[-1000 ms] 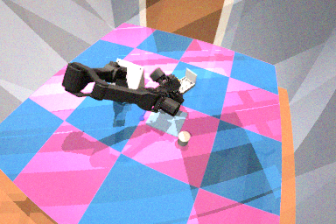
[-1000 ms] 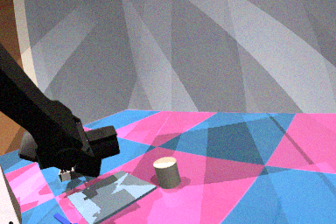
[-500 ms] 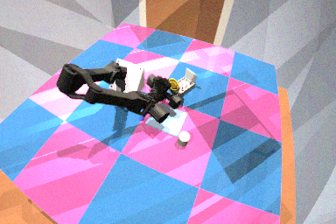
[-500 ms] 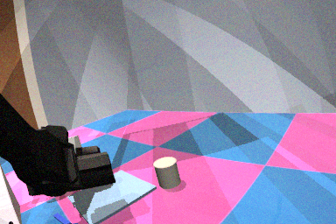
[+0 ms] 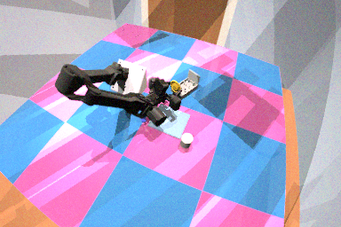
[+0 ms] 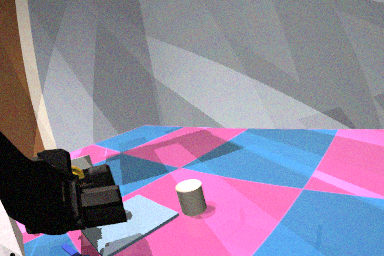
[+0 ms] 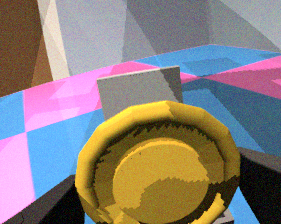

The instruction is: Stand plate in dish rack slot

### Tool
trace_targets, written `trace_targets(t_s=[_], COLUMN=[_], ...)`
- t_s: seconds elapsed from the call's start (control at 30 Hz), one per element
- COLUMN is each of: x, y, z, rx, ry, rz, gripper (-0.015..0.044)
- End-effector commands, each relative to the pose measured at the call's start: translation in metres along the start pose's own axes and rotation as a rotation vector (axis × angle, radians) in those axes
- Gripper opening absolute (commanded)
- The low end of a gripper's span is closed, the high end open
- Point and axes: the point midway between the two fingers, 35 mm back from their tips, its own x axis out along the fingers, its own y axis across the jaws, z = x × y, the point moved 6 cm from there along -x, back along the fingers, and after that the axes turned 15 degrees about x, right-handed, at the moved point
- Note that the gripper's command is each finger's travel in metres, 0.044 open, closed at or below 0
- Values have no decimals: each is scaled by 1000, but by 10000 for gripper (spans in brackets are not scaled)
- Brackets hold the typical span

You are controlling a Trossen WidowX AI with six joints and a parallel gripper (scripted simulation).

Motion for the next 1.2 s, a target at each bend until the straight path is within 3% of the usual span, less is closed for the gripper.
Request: trace_targets(t_s=[0.0,1.17], x=[2,40], y=[0,-3], z=[1,-10], rx=[-5,-7], ry=[-7,-1], rz=[0,-7], gripper=[0,0])
